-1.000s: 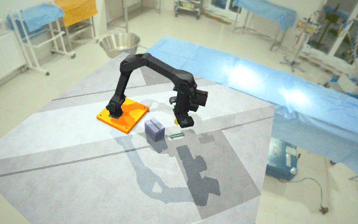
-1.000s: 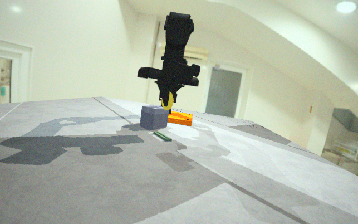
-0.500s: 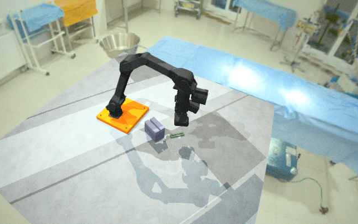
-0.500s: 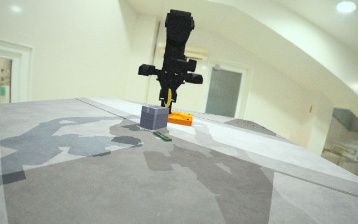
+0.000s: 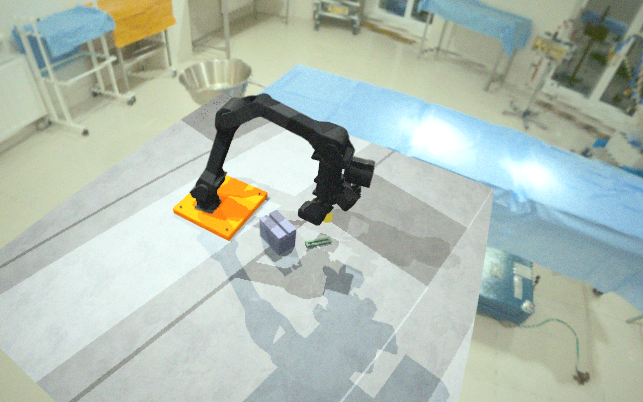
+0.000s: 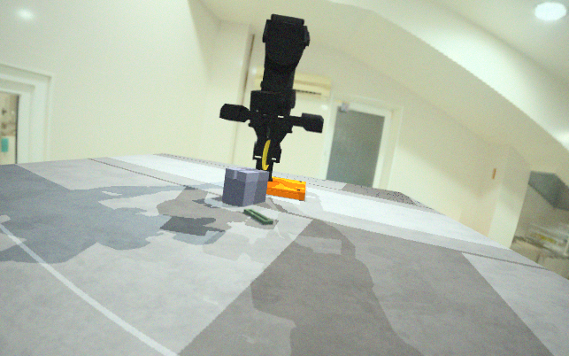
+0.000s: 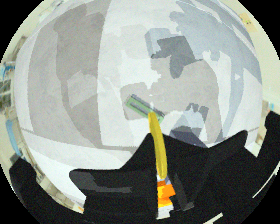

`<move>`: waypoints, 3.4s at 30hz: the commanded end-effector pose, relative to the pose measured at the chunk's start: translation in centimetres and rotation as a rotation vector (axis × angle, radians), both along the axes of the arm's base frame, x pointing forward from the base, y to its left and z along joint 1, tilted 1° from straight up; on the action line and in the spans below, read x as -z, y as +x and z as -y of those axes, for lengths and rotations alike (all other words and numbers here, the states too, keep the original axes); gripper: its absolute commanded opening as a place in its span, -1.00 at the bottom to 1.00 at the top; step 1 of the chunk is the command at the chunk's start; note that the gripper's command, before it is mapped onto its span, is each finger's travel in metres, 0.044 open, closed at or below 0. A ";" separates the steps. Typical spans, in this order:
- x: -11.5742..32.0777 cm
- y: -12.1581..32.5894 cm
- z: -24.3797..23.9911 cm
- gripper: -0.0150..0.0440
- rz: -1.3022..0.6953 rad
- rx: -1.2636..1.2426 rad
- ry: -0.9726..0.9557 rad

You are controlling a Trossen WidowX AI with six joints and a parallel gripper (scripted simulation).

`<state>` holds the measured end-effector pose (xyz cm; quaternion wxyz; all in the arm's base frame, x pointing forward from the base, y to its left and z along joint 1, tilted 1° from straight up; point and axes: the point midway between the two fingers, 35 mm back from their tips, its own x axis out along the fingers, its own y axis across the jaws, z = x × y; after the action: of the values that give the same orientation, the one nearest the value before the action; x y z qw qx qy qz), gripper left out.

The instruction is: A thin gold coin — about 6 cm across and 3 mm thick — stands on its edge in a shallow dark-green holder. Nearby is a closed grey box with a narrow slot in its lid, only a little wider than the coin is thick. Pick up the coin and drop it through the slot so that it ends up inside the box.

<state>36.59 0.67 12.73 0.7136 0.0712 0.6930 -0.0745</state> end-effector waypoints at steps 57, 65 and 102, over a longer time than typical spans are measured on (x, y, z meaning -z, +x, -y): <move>0.0 -10.2 3.6 -0.49 -0.003 0.341 0.001; 0.3 -11.6 3.9 -0.49 -0.004 0.341 0.000; 0.4 -11.5 3.9 -0.49 -0.008 0.340 0.005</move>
<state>25.01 -3.25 12.41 0.6875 0.1885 0.6744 -0.1925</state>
